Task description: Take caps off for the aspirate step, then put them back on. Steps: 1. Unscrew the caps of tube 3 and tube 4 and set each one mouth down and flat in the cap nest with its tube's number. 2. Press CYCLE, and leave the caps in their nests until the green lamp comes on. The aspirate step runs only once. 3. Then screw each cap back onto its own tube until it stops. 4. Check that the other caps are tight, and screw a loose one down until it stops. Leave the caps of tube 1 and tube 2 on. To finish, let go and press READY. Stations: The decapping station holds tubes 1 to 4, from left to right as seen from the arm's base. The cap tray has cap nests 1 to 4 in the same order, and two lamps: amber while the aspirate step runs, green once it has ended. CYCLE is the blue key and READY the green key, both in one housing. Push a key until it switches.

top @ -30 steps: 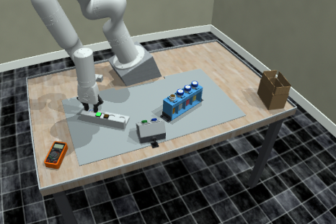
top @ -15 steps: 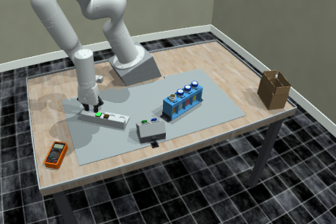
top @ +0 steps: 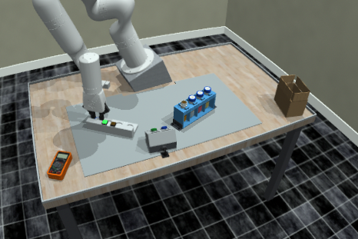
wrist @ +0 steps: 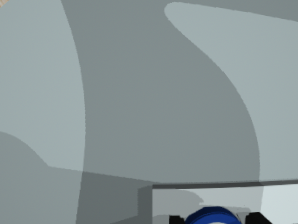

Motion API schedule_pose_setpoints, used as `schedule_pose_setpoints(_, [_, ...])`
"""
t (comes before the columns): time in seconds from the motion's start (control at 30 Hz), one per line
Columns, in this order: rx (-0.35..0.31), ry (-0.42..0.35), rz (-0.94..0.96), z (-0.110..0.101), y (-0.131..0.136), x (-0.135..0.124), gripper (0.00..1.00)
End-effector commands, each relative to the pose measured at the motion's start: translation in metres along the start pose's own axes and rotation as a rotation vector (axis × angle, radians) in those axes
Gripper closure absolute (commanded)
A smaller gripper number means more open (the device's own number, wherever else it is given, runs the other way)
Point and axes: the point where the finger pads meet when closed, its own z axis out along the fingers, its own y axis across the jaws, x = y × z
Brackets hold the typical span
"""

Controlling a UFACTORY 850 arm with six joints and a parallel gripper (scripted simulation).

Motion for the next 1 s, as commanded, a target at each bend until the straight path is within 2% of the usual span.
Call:
schedule_pose_setpoints(0.0, [0.0,-0.001,0.0,0.0,0.0,0.0,1.0])
schedule_pose_setpoints(0.1, [0.0,-0.001,0.0,0.0,0.0,0.0,1.0])
schedule_pose_setpoints(0.23, [0.0,-0.001,0.0,-0.02,0.0,0.0,1.0])
schedule_pose_setpoints(0.3, [0.0,-0.001,0.0,-0.02,0.0,0.0,1.0])
schedule_pose_setpoints(0.8, [0.0,-0.001,0.0,-0.095,0.0,0.0,1.0])
schedule_pose_setpoints(0.87, [0.0,-0.001,0.0,-0.095,0.0,0.0,1.0])
schedule_pose_setpoints(0.97, [0.0,-0.001,0.0,-0.11,0.0,0.0,1.0])
